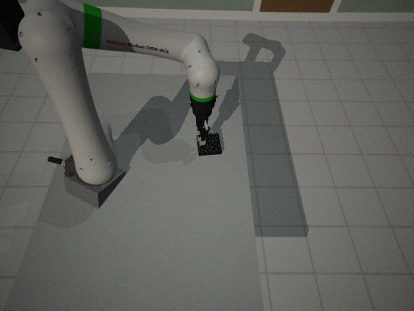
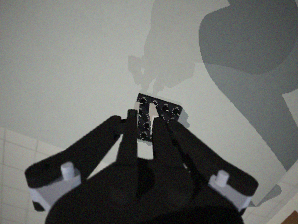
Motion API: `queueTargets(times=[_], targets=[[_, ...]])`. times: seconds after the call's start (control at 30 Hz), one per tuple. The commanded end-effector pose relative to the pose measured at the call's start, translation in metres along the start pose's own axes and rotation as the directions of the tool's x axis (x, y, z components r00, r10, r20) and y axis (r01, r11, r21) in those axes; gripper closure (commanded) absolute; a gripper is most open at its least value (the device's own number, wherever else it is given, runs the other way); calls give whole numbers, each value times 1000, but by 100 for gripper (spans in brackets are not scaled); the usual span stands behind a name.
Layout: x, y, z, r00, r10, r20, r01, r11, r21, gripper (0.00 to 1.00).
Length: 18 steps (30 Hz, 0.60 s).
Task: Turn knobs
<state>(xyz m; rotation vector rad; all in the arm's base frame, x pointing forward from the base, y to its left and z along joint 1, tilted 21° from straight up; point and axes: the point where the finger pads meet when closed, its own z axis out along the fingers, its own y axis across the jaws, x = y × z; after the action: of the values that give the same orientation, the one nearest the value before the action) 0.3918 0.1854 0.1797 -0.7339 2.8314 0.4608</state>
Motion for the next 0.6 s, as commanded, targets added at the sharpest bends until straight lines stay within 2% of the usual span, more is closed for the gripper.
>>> queueTargets(times=[0.0, 0.57], targets=[[0, 0, 1, 1000, -4, 0, 4, 1000, 0, 88], [0, -1, 13, 1000, -23, 0, 23, 1000, 0, 88]])
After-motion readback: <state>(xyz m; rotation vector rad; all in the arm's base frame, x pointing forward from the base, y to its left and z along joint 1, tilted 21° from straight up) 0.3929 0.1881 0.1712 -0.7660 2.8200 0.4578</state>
